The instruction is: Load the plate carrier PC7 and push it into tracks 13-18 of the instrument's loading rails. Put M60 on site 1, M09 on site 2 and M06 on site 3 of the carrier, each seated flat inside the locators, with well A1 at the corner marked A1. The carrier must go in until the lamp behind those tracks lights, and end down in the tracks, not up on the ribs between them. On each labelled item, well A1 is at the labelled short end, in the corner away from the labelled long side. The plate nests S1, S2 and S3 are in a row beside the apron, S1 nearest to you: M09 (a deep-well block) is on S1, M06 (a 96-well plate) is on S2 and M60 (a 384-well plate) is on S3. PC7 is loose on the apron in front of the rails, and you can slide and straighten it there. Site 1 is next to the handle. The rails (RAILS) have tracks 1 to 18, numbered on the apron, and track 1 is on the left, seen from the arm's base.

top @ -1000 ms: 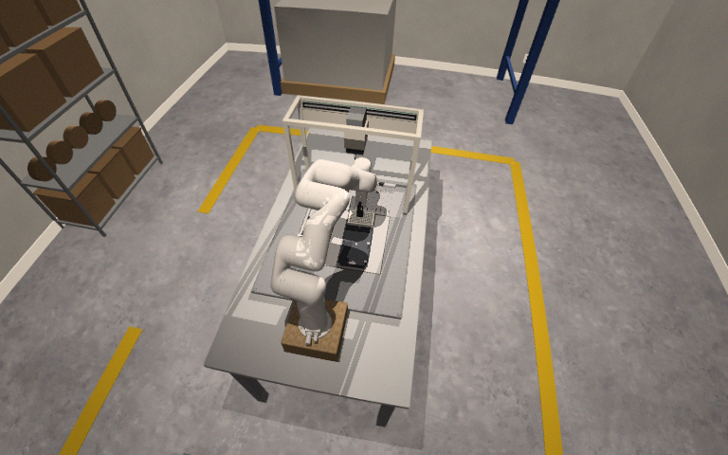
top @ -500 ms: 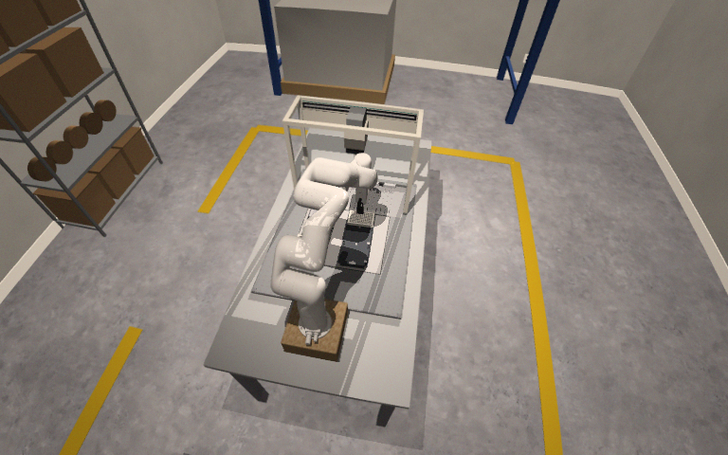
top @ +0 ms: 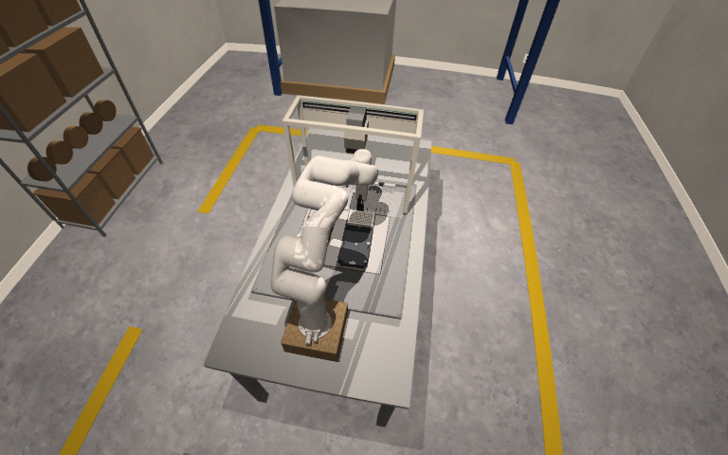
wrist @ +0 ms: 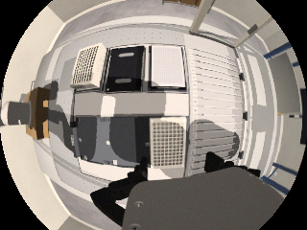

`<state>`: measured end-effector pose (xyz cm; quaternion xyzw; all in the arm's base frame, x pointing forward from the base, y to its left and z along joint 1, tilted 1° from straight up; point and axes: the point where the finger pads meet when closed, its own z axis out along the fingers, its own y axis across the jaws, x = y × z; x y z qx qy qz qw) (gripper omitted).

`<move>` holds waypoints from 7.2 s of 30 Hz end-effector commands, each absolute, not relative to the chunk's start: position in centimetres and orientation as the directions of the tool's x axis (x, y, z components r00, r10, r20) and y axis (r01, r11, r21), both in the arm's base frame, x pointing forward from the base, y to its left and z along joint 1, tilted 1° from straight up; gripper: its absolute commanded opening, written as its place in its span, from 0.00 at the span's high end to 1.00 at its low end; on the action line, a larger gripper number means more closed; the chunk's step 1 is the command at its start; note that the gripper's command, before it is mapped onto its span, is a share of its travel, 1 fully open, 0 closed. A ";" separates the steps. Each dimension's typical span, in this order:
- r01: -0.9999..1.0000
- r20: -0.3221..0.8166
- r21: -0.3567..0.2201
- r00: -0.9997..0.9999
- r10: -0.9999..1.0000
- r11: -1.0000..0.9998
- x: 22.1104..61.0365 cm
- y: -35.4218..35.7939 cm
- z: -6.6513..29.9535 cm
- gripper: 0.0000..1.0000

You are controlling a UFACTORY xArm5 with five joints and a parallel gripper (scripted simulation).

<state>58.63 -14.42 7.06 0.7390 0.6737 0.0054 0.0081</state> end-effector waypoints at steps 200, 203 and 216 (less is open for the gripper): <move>0.992 0.010 0.023 0.122 0.992 -0.123 39.3 8.5 0.2 0.00; 0.992 0.010 0.023 0.122 0.992 -0.123 39.3 8.5 0.0 0.00; 0.992 0.010 0.023 0.122 0.992 -0.123 39.3 8.5 -0.7 0.00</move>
